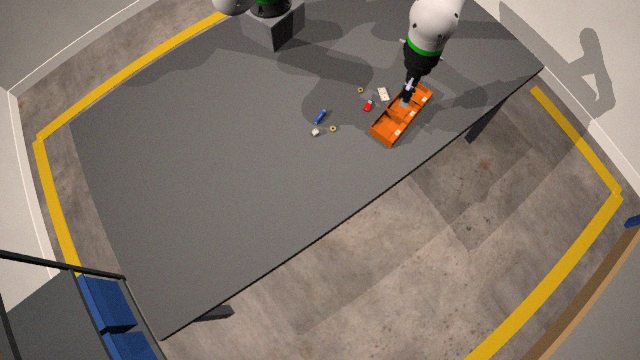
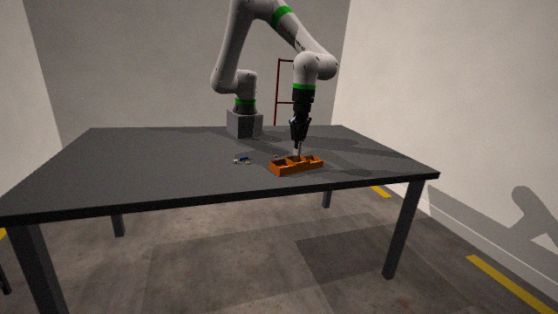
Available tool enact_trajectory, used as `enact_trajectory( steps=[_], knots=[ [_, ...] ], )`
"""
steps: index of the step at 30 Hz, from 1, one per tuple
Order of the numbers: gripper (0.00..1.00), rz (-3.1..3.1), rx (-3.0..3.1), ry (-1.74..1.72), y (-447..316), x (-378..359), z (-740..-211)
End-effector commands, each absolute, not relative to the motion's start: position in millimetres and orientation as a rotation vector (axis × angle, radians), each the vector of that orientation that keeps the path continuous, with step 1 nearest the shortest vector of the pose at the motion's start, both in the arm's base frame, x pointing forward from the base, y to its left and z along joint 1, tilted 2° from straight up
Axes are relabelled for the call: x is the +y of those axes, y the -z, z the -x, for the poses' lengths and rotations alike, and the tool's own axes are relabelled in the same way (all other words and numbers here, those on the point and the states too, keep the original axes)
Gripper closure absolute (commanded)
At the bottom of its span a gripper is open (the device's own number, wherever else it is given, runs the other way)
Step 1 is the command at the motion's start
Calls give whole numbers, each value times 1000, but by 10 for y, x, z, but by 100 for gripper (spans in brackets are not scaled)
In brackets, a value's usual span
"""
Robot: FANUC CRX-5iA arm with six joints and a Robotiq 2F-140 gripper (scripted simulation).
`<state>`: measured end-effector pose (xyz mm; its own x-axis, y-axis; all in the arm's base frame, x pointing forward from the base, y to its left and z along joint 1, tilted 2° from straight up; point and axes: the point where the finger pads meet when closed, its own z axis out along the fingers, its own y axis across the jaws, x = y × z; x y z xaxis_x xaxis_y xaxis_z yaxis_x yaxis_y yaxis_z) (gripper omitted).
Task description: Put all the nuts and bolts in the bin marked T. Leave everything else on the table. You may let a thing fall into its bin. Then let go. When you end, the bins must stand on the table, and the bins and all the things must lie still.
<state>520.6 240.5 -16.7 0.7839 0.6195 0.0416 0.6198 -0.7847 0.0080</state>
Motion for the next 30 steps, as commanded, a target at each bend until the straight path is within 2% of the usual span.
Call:
enact_trajectory(
  steps=[1, 20, 30],
  knots=[
    [95, 2961, -1029, 66, 86, 2404, -5205],
    [95, 2961, -1029, 66, 85, 3128, -4863],
    [95, 2961, -1029, 66, 245, 3161, -4854]
  ],
)
